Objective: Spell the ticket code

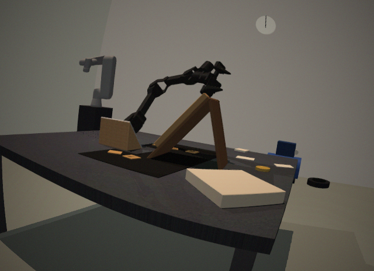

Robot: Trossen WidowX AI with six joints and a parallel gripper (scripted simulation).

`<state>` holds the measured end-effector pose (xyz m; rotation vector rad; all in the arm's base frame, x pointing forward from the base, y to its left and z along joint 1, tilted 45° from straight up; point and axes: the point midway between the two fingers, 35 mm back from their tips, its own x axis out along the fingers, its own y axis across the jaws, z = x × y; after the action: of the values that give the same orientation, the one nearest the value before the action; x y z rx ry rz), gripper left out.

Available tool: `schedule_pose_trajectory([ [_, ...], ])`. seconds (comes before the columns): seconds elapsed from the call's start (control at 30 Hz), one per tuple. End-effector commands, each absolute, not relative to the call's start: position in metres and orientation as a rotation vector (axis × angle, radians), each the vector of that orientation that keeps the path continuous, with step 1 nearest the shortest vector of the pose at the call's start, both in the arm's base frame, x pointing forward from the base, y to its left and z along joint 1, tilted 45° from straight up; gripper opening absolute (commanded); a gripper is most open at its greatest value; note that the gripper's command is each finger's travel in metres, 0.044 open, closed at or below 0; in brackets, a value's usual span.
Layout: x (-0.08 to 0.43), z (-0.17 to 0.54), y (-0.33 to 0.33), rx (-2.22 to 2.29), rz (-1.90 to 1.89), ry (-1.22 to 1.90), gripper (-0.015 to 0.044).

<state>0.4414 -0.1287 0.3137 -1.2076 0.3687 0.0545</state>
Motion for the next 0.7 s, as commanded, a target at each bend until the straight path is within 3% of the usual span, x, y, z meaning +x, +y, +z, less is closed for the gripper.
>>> schedule_pose_trajectory([
  [0.0,0.433,0.272,-0.153,-1.164,0.110,0.466,0.0440],
  [0.27,0.391,0.173,-0.180,-0.920,0.309,0.666,0.0440],
  [0.67,0.263,0.045,-0.161,-0.081,0.547,0.819,0.0440],
])
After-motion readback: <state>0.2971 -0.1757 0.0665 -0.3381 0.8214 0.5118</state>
